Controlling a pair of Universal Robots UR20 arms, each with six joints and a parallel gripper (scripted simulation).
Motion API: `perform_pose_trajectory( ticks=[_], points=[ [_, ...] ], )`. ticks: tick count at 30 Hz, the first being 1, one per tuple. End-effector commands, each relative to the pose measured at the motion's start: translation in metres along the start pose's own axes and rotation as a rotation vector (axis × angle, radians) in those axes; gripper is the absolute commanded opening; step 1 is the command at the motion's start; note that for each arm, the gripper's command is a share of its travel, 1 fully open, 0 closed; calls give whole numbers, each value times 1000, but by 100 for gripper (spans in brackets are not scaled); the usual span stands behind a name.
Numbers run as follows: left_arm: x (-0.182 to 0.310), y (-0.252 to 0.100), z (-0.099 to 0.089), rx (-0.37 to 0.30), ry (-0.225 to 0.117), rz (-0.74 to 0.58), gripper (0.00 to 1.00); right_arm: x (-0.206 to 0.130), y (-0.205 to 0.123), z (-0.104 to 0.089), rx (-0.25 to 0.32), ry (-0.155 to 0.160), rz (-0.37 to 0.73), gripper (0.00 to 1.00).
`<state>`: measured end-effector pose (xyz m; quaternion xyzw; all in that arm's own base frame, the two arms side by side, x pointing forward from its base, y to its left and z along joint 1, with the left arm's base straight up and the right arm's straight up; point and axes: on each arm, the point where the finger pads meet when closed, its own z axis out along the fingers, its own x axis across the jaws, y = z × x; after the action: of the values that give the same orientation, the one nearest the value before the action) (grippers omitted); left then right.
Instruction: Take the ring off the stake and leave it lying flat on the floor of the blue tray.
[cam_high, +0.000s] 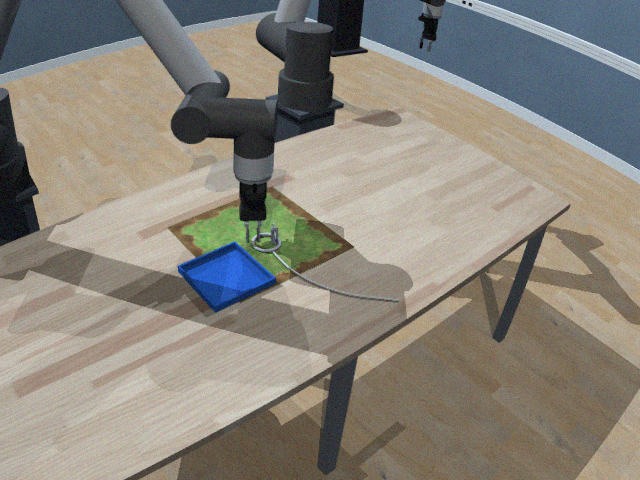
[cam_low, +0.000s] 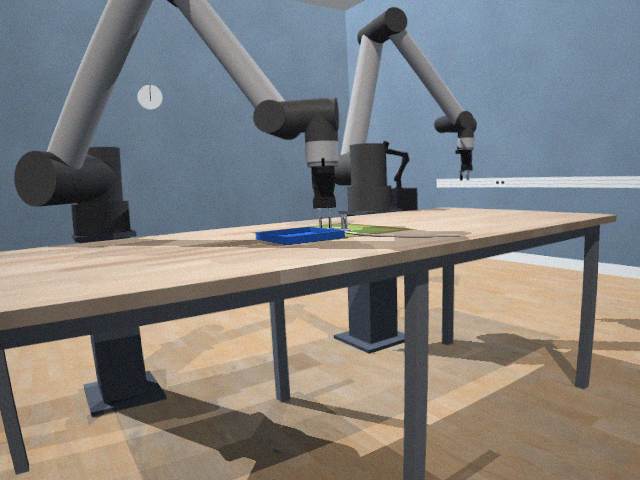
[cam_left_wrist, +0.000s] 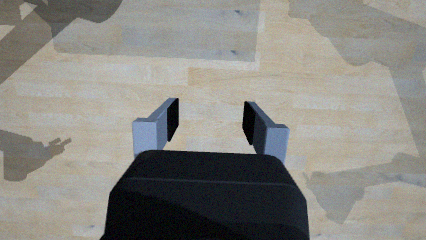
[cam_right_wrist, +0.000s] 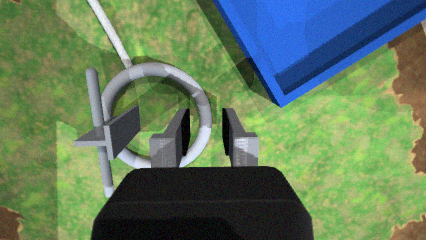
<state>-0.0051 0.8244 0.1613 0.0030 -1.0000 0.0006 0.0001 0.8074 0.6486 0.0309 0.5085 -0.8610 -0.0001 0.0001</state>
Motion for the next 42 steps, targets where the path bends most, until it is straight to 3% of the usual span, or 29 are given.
perform_pose_trajectory(
  ticks=[1, 42],
  points=[
    [0, 0, -1, -1, 0, 0, 100, 0, 0, 1, 0, -1, 0, 56],
    [0, 0, -1, -1, 0, 0, 100, 0, 0, 11, 0, -1, 0, 56]
  ],
)
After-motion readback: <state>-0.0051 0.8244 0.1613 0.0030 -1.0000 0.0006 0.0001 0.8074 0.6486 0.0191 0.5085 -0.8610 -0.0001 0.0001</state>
